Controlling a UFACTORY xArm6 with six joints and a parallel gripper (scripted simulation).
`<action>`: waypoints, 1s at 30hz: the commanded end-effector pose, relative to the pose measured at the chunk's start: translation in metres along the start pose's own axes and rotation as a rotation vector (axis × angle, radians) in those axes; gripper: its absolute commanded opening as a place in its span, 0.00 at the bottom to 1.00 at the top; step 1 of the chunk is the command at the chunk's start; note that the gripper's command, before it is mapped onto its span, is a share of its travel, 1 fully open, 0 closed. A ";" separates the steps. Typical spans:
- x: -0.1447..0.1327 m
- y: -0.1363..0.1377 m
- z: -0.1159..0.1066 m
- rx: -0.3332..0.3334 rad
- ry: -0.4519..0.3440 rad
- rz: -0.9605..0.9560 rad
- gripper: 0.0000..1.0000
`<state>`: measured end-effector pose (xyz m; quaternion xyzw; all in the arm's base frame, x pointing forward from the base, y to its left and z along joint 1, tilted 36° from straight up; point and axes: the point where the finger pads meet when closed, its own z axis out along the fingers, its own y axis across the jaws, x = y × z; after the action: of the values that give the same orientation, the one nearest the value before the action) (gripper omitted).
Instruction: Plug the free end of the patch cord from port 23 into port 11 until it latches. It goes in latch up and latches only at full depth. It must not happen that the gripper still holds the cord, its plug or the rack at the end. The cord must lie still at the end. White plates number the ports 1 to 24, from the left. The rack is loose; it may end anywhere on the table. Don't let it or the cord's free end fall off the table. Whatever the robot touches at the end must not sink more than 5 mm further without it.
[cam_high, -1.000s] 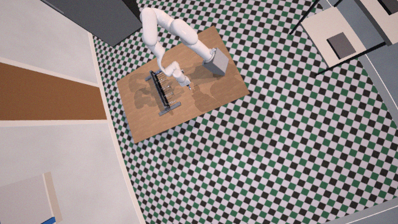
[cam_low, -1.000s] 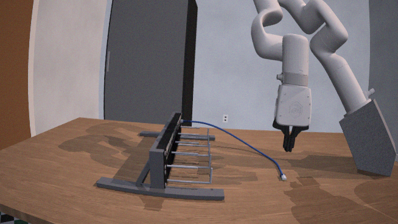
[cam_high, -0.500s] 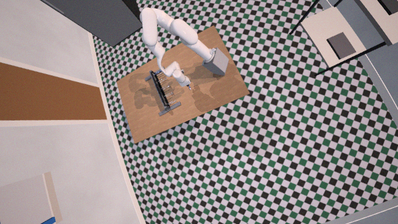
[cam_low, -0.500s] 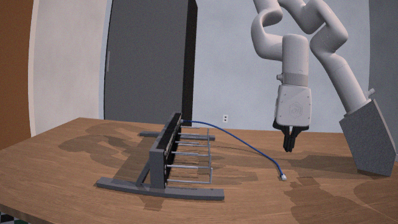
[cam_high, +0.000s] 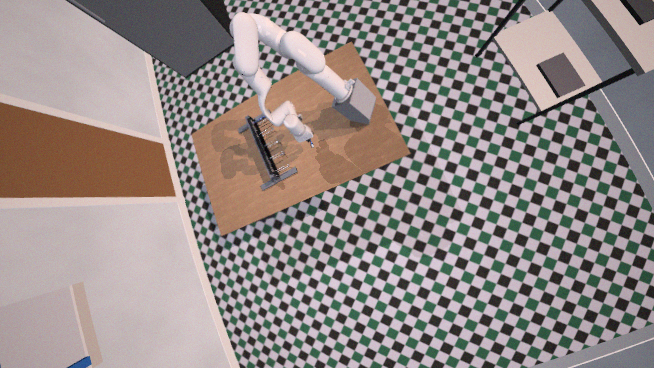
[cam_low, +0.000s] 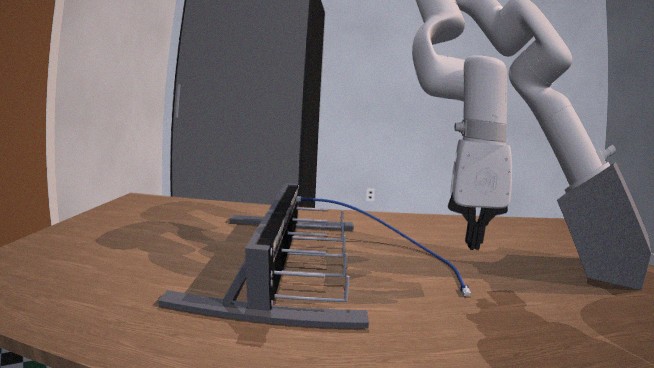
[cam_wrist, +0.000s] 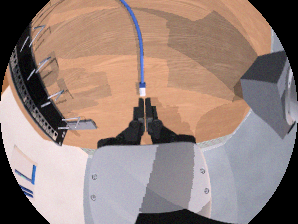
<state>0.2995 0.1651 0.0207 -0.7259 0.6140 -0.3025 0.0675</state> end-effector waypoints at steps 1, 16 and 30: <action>-0.001 -0.001 0.000 0.002 -0.002 0.000 0.00; -0.002 -0.002 -0.001 0.000 0.004 0.001 0.00; -0.003 -0.002 -0.002 -0.002 0.008 0.002 0.38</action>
<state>0.3000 0.1681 0.0217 -0.7242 0.6152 -0.3050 0.0638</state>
